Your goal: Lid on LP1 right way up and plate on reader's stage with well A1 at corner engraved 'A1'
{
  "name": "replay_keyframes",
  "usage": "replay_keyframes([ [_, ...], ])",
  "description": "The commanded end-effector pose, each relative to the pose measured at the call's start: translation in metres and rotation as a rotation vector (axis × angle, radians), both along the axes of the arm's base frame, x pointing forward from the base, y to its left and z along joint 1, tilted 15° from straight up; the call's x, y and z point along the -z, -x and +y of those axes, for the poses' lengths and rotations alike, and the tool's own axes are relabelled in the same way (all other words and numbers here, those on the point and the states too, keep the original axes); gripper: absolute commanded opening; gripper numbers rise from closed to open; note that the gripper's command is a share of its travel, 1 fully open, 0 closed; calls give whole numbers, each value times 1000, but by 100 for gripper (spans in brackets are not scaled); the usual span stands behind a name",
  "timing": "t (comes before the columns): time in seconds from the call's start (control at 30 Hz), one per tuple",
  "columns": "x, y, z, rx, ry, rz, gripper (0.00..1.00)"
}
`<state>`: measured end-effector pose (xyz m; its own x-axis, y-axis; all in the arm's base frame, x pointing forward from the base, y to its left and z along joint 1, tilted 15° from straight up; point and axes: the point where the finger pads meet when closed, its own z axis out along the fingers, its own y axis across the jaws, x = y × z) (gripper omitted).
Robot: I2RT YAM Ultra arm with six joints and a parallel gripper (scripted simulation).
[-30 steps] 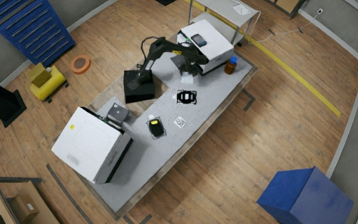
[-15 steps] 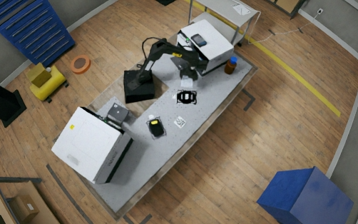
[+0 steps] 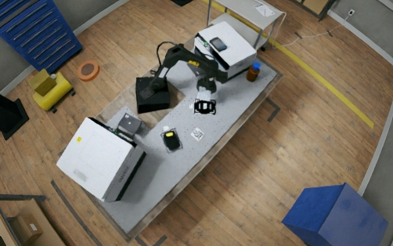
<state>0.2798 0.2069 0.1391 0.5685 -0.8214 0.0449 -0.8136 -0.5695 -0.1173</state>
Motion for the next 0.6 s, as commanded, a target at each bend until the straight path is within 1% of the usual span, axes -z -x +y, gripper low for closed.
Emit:
replay_keyframes([
  [0.0, -6, -5, -9, 14, -20, -4, 86],
  [0.13, -2, -13, -16, 74, -12, 19, 86],
  [0.2, -4, -16, -21, 94, -17, 15, 86],
  [0.23, -7, -16, -24, 79, -21, 6, 86],
  [0.3, -7, -16, -24, 79, -21, 6, 86],
  [0.43, 0, -22, -33, 140, -14, 30, 86],
  [0.53, 1, -26, -40, 171, -14, 37, 86],
  [0.57, -5, -27, -42, 159, -23, 22, 86],
])
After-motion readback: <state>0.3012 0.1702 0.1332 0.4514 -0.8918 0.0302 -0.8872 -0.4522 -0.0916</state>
